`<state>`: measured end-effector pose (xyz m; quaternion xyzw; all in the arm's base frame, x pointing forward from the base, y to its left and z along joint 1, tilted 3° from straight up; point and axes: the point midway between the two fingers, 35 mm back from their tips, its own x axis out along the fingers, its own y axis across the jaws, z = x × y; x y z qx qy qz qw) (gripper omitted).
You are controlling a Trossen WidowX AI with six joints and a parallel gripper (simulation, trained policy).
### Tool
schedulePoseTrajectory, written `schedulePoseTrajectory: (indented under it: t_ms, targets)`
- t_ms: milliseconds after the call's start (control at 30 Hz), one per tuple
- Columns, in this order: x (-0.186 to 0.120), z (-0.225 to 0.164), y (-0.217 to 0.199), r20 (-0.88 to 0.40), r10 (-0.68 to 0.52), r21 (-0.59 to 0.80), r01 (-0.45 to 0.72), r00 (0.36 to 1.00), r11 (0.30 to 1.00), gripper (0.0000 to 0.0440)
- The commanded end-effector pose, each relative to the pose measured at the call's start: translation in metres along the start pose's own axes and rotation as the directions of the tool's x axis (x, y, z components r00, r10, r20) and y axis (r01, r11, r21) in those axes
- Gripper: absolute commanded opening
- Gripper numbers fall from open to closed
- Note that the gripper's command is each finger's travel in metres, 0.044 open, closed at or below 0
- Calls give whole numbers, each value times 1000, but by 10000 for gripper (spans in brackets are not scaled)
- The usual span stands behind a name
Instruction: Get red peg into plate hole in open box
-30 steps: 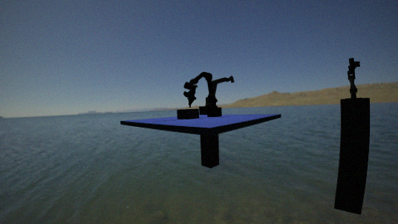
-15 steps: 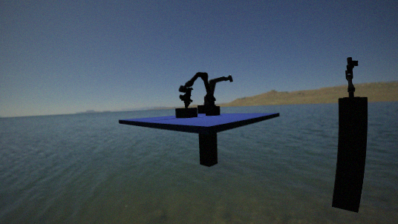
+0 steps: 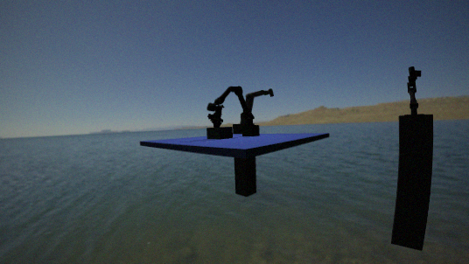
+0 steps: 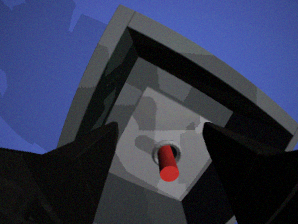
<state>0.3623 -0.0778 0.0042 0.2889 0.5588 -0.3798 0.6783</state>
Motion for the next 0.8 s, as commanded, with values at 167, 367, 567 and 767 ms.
schedulePoseTrajectory:
  t_ms: [167, 367, 567, 767]
  targets:
    - [3, 30, 7, 55, 12, -11, -11, 998, 1000, 440]
    - [-3, 54, 9, 113, 28, 10, -30, 993, 1000, 440]
    - [-9, 77, 8, 169, 39, 34, -45, 985, 998, 440]
    - [-9, 77, 8, 171, 39, 35, -46, 984, 998, 440]
